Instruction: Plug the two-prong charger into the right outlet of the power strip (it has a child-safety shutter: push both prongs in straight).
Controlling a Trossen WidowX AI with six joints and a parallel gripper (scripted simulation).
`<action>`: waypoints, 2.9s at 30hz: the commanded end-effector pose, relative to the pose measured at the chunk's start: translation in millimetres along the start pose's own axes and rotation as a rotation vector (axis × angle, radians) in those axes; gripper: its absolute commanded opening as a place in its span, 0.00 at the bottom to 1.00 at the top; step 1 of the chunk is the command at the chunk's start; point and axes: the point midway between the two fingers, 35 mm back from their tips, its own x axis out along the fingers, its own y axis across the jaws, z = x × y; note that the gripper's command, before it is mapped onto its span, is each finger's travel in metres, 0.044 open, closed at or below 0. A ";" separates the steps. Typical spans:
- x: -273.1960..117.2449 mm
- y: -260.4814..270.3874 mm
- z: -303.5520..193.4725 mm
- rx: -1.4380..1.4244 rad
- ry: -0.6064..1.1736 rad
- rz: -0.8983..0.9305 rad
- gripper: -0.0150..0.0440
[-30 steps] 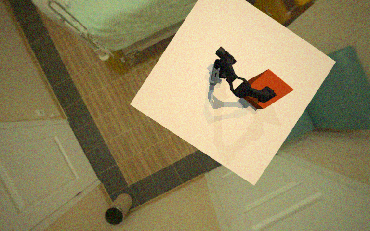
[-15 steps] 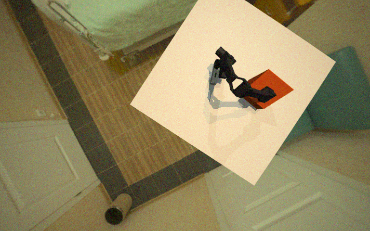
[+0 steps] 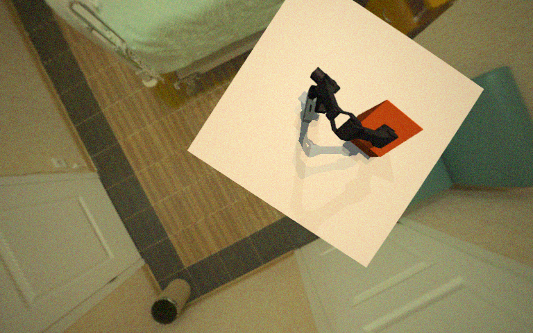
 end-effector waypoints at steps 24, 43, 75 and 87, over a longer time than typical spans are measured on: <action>-1.0 -0.4 12.7 0.002 -0.008 0.001 0.25; -0.4 -0.2 20.3 0.001 -0.008 0.001 0.25; 0.5 -0.1 18.8 0.001 -0.008 0.001 0.25; 0.1 0.0 17.3 0.001 -0.008 0.001 0.25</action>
